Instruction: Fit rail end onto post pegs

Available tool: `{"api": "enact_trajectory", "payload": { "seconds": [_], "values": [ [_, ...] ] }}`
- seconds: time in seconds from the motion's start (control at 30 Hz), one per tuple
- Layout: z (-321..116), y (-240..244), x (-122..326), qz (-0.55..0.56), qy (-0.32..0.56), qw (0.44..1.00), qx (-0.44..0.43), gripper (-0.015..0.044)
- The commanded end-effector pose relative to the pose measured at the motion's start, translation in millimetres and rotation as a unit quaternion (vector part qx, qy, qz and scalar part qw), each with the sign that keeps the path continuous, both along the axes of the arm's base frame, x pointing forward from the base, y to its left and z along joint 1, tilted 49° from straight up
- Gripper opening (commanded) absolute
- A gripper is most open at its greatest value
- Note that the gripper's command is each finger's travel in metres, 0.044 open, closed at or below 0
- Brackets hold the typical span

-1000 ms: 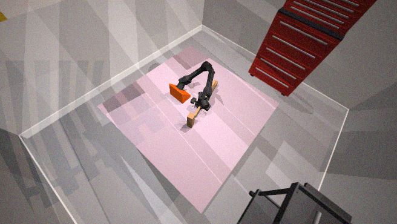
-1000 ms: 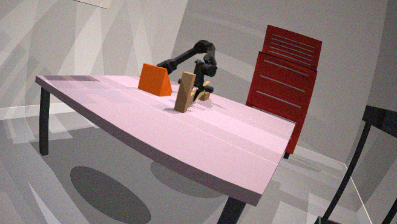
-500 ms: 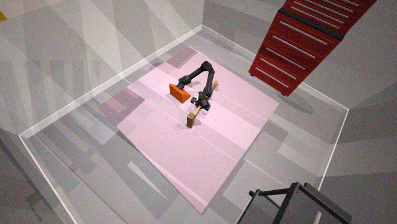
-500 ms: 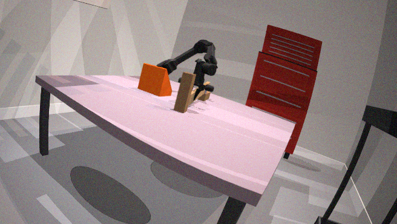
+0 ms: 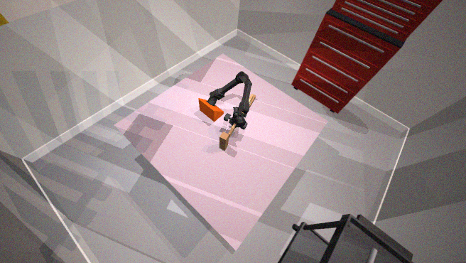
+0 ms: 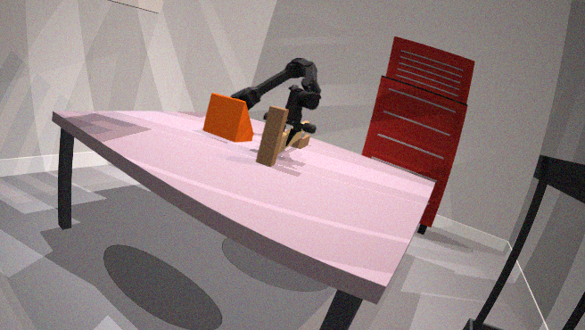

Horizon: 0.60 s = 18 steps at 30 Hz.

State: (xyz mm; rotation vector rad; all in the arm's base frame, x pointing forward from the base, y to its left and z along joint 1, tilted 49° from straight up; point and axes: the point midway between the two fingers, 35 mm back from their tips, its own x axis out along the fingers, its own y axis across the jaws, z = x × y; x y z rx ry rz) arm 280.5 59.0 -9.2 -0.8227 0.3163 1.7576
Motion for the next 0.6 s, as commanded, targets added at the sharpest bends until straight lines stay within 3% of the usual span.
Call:
{"api": "enact_trajectory", "payload": {
  "seconds": [0.0,0.57],
  "values": [
    [4.0,-4.3,3.8,-0.004,-0.006,1.000,0.000,0.0000],
    [9.6,-10.6,5.0,-0.004,-0.006,1.000,0.000,0.0000]
  ]
}}
